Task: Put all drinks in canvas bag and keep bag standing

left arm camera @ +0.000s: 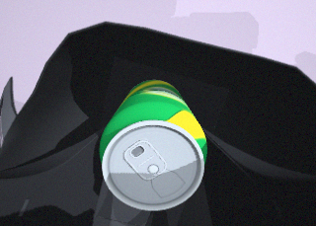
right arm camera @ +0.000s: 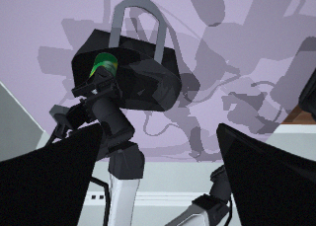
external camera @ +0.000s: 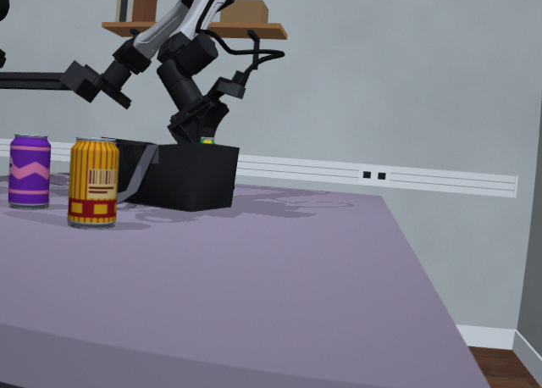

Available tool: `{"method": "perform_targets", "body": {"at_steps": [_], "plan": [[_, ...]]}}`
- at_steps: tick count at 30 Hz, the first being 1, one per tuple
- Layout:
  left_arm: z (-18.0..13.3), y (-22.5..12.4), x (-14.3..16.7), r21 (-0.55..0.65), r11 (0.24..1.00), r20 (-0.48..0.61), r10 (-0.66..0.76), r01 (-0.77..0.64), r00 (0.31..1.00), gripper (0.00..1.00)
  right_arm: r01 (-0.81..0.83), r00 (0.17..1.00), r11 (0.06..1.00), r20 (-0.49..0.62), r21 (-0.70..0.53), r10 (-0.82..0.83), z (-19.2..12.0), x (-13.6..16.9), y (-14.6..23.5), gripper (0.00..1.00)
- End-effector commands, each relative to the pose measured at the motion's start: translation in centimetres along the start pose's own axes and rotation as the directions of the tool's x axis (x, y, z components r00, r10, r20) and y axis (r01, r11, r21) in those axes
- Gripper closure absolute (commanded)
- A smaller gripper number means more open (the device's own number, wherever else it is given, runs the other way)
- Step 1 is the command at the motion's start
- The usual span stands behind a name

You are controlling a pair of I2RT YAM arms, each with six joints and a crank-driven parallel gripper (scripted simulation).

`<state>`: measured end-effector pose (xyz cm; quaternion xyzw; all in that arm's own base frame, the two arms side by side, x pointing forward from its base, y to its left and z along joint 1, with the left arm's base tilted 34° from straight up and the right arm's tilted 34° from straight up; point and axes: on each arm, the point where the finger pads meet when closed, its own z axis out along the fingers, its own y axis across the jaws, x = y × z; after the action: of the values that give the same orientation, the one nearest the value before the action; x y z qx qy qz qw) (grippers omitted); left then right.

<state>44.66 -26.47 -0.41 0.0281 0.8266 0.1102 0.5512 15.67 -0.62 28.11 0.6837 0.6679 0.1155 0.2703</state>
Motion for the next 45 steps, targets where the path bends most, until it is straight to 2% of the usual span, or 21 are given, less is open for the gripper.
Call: {"method": "perform_targets", "body": {"at_steps": [1,3,5,6,11,15,17,20,22,24,25,26,45], "plan": [[0.8,-0.8,-1.5,0.014,0.999,0.044,-0.044,0.043,0.998,0.26,0.002,1.000,0.999,0.008,-0.036,-0.001,-0.5,-0.2,0.3,0.00],[-0.1,-1.5,-2.6,0.029,0.998,0.064,-0.054,0.053,0.996,0.26,0.002,1.000,0.999,0.008,-0.036,-0.001,-0.5,-0.2,0.3,0.00],[1.0,-0.9,-1.1,0.009,0.999,0.043,-0.039,0.039,0.998,0.26,0.002,1.000,0.999,0.008,-0.036,-0.001,-0.5,-0.2,0.3,0.00],[0.9,-0.6,-1.8,0.012,0.999,0.050,-0.052,0.051,0.997,0.26,0.002,1.000,0.999,0.008,-0.036,-0.001,-0.5,-0.2,0.3,0.00],[1.3,-0.8,-1.3,0.014,0.999,0.047,-0.047,0.046,0.998,0.26,0.002,1.000,0.999,0.008,-0.036,-0.001,-0.5,-0.2,0.3,0.00],[0.8,-0.8,-2.2,0.010,0.998,0.061,-0.058,0.057,0.996,0.26,0.002,1.000,0.999,0.008,-0.036,-0.001,-0.5,-0.2,0.3,0.00],[0.9,-1.7,-0.4,0.028,0.999,0.044,-0.030,0.028,0.999,0.26,0.002,1.000,0.999,0.008,-0.036,-0.001,-0.5,-0.2,0.3,0.00],[1.5,-0.5,-1.8,0.005,0.998,0.059,-0.057,0.057,0.997,0.26,0.002,1.000,0.999,0.008,-0.036,-0.001,-0.5,-0.2,0.3,0.00],[1.4,-1.1,-0.6,0.012,0.999,0.049,-0.037,0.037,0.998,0.26,0.002,1.000,0.999,0.008,-0.036,-0.001,-0.5,-0.2,0.3,0.00],[0.2,-1.4,-3.3,0.032,0.997,0.082,-0.072,0.070,0.994,0.26,0.002,1.000,0.999,0.008,-0.036,-0.001,-0.5,-0.2,0.3,0.00],[0.2,-1.5,-3.5,0.035,0.997,0.084,-0.076,0.074,0.994,0.26,0.002,1.000,0.999,0.008,-0.036,-0.001,-0.5,-0.2,0.3,0.00],[0.2,-1.4,-3.4,0.033,0.997,0.084,-0.076,0.073,0.994,0.11,0.002,1.000,0.999,0.008,-0.036,-0.001,-0.5,-0.2,0.3,0.00],[0.9,-0.6,-3.4,0.018,0.997,0.076,-0.081,0.080,0.994,0.09,0.002,1.000,0.999,0.008,-0.036,-0.001,-0.5,-0.2,0.3,0.00]]}}
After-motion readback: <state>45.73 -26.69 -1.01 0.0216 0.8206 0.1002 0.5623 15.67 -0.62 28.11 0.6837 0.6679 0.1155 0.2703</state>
